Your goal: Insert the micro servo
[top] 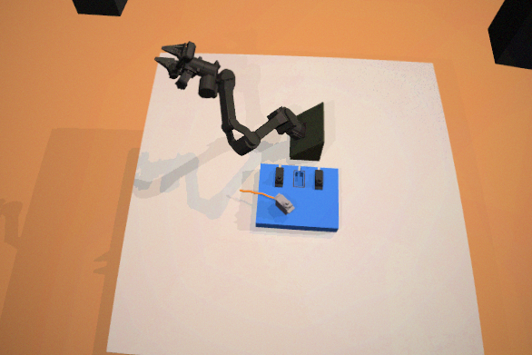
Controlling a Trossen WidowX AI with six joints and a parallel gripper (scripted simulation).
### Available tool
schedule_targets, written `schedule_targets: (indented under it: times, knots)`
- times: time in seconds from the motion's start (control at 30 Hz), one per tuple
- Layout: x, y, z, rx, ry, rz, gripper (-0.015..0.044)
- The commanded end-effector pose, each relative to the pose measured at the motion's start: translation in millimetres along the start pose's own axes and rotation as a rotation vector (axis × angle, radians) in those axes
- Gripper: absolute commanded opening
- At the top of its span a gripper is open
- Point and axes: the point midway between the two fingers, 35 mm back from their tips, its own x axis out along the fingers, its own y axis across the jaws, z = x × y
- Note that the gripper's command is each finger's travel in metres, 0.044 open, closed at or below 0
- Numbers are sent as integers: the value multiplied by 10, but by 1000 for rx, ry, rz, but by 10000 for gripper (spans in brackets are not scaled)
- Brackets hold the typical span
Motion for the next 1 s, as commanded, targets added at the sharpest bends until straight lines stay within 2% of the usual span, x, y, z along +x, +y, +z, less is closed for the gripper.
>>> schedule_targets:
  times: [0.0, 0.03, 0.27, 0.97]
  knots:
    - [1, 1, -3, 3, 1, 0, 426]
    - [2, 2, -8, 8, 3, 0, 440]
    - [24, 45, -119, 127, 40, -5, 440]
    - [102, 567, -598, 774, 253, 2, 440]
